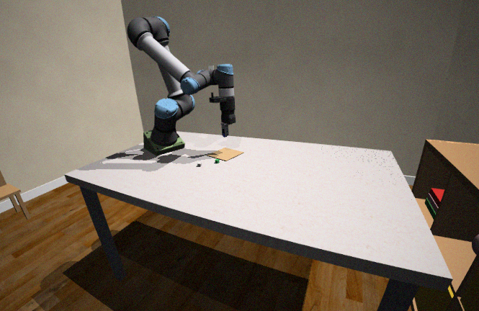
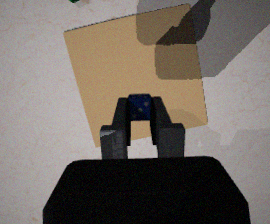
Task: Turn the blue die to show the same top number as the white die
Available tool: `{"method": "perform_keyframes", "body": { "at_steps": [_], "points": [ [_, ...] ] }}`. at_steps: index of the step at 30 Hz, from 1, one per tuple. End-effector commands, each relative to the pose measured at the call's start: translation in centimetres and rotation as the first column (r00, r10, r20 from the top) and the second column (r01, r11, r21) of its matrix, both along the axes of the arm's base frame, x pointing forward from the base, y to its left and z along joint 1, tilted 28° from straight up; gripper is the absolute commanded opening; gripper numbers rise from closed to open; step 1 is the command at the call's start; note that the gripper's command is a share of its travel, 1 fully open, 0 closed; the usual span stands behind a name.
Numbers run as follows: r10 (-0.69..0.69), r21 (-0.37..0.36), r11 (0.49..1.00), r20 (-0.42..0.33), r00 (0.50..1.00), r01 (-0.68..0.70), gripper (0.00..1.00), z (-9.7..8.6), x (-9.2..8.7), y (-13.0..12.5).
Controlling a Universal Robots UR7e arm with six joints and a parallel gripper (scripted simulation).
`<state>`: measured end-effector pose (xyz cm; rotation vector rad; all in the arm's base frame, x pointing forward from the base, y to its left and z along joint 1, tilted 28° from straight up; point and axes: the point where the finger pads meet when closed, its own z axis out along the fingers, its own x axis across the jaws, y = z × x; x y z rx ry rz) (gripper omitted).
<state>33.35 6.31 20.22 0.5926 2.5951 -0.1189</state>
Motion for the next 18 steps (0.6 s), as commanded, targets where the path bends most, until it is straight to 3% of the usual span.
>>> {"method": "perform_keyframes", "body": {
  "at_steps": [1,18],
  "points": [
    [0.009,0.001,1.0,-0.001,1.0,-0.009,0.34,-0.17,0.0,0.04],
    [0.052,0.08,0.995,0.035,0.998,-0.054,0.34,-0.28,-0.04,-0.02]
  ]
}}
